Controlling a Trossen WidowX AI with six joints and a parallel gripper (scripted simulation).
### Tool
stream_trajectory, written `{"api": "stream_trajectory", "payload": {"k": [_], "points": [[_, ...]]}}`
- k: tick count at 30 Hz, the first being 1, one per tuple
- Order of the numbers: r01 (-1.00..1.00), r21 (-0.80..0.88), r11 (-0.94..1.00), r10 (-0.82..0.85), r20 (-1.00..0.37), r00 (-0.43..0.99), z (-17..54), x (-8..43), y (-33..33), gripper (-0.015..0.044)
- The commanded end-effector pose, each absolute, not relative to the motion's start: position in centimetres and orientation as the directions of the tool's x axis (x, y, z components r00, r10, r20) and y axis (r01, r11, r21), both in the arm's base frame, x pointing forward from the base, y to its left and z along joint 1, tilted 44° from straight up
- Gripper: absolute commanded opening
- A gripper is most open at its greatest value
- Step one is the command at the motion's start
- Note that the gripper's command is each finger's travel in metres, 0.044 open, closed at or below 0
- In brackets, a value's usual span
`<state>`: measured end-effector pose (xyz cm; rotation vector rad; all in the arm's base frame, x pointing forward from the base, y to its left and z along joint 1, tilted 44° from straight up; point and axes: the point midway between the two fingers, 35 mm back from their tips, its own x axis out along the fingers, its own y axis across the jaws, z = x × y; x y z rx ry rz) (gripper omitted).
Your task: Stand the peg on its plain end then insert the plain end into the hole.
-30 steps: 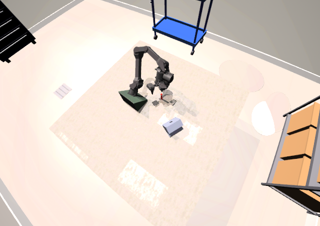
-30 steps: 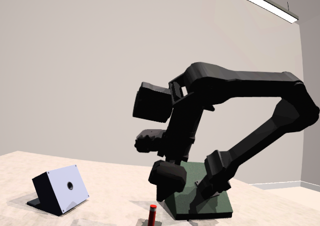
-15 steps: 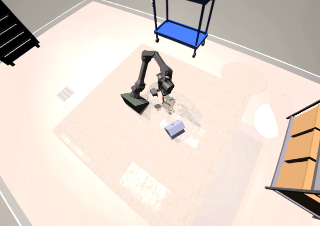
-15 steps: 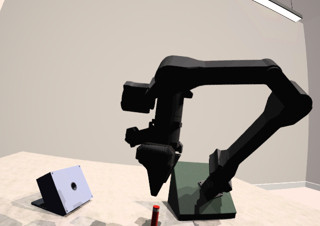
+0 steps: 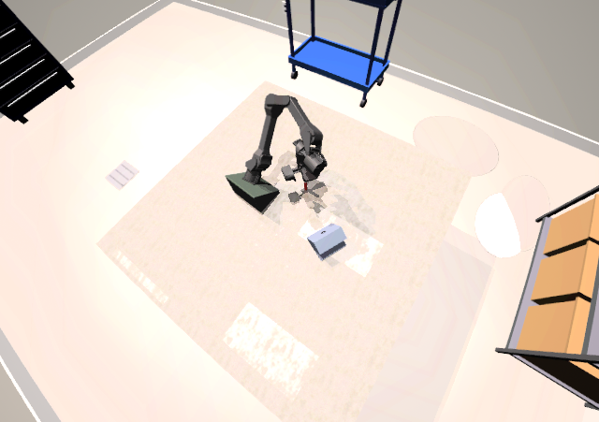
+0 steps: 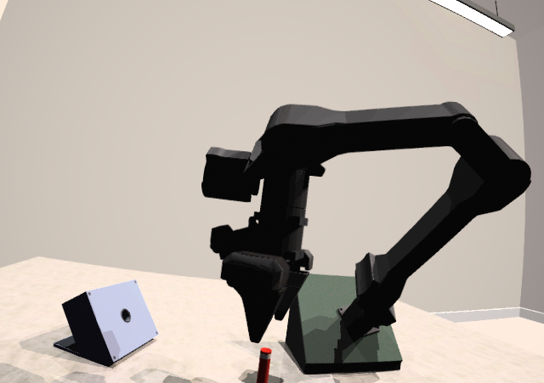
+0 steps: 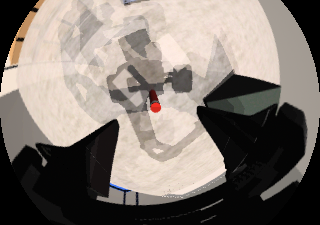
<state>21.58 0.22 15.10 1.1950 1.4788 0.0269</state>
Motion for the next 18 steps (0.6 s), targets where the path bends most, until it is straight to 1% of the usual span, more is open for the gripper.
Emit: {"api": "stream_trajectory", "payload": {"k": [1,18], "points": [[0.660,0.599,0.453,0.664,-0.721,0.199,14.7,21.6,0.7,0.0440],[0.660,0.597,0.455,0.661,-0.724,0.199,13.1,22.2,2.0,0.0440]]}}
